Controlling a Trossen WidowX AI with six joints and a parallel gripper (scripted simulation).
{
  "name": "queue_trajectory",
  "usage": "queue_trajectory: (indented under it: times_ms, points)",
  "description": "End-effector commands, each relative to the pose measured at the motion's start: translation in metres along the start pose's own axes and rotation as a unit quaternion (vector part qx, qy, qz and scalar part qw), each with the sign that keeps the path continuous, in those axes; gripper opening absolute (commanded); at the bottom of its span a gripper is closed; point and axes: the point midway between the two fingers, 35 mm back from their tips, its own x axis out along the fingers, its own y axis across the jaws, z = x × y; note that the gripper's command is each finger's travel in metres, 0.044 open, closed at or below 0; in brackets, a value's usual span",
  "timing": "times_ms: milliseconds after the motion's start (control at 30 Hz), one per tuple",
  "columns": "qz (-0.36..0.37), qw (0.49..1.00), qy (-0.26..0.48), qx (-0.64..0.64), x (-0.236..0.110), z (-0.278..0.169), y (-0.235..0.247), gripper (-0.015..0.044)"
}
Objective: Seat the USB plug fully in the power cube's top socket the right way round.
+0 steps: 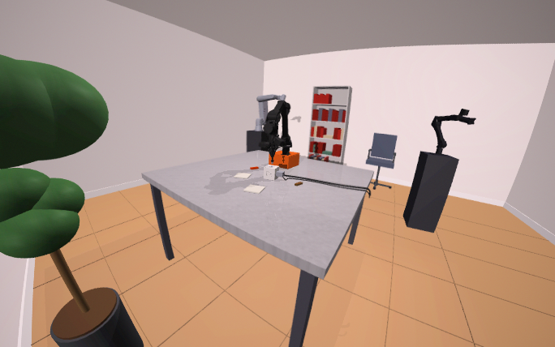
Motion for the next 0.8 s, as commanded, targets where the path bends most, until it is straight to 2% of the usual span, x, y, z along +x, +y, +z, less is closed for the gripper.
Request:
queue_trajectory:
  times_ms: [0,433,767]
  points:
    - [0.001,0.999,0.0,-0.043,0.0006,0.0,0.0001,0.0]
    - [0.001,0.978,0.0,-0.209,0.0007,0.0,0.0001,0.0]
    - [0.001,0.976,0.0,-0.218,0.0007,0.0,0.0001,0.0]
